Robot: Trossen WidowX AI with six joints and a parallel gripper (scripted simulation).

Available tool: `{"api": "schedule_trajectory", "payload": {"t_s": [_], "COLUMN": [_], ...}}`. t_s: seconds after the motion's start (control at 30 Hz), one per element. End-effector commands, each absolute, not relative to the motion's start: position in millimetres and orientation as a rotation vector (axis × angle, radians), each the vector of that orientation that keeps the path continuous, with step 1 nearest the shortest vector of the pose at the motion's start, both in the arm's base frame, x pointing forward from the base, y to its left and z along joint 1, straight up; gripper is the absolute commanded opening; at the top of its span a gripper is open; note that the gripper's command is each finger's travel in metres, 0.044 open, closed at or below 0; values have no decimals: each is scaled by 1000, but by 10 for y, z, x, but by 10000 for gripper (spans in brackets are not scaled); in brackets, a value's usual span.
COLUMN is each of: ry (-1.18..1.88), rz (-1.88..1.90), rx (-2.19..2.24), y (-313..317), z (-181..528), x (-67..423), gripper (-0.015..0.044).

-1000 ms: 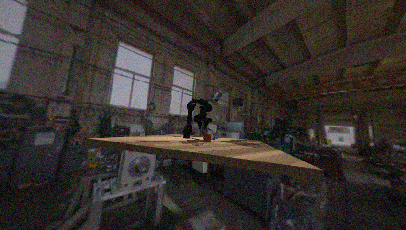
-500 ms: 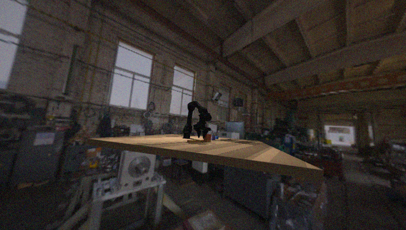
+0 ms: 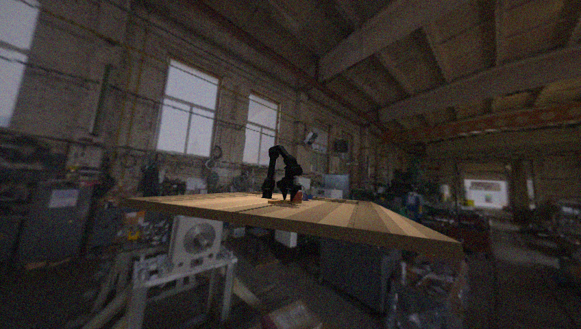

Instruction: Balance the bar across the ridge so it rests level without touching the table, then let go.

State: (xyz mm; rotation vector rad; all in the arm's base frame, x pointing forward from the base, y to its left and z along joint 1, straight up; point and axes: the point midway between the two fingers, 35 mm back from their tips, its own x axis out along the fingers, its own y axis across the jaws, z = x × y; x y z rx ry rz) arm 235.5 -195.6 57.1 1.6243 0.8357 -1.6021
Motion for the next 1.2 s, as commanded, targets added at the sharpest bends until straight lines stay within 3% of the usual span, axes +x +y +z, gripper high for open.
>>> {"api": "schedule_trajectory", "payload": {"t_s": [0.0,0.53,0.73,0.97,1.1,1.17], "ry": [851,851,846,846,846,847], "rz": [-1603,-1603,-1609,-1609,-1608,-1608], "rx": [1622,1622,1624,1624,1623,1623], "y": [-1941,-1941,-1944,-1944,-1951,-1956], "z": [490,480,486,486,547,597], "x": [2345,2345,2341,2341,2350,2356], "gripper": [315,315,157,111,6,0]}}
